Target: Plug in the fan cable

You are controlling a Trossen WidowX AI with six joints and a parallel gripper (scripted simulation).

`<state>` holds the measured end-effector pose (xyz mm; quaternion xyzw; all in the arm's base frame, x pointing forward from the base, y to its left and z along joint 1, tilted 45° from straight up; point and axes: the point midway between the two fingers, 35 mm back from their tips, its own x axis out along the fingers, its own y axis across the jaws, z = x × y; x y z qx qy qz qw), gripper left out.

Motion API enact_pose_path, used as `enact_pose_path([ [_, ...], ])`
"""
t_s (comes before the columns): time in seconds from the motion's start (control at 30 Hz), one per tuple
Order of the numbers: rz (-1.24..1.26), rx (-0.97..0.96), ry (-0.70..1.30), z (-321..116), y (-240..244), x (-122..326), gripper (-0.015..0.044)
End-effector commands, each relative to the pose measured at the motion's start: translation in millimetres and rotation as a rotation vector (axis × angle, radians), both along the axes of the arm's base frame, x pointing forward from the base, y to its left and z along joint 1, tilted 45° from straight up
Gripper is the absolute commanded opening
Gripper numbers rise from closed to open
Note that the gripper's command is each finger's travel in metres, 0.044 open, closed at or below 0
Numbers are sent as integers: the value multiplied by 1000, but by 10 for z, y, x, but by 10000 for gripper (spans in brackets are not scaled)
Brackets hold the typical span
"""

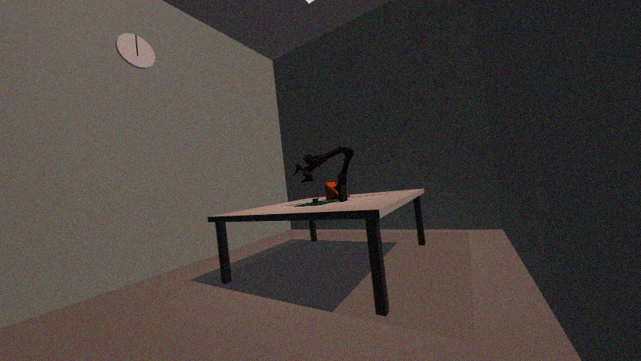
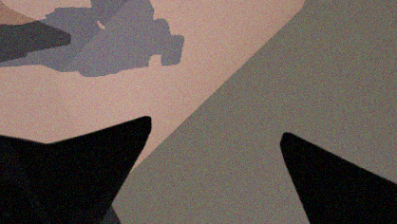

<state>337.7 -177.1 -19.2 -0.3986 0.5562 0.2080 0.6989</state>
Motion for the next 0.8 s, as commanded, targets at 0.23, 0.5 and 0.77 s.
enact_pose_path([
  [0.23,881,434,151,420,1380,-13,440],
  [0.5,999,511,141,556,1583,-48,440],
  [0.77,999,511,141,537,1601,-48,440],
])
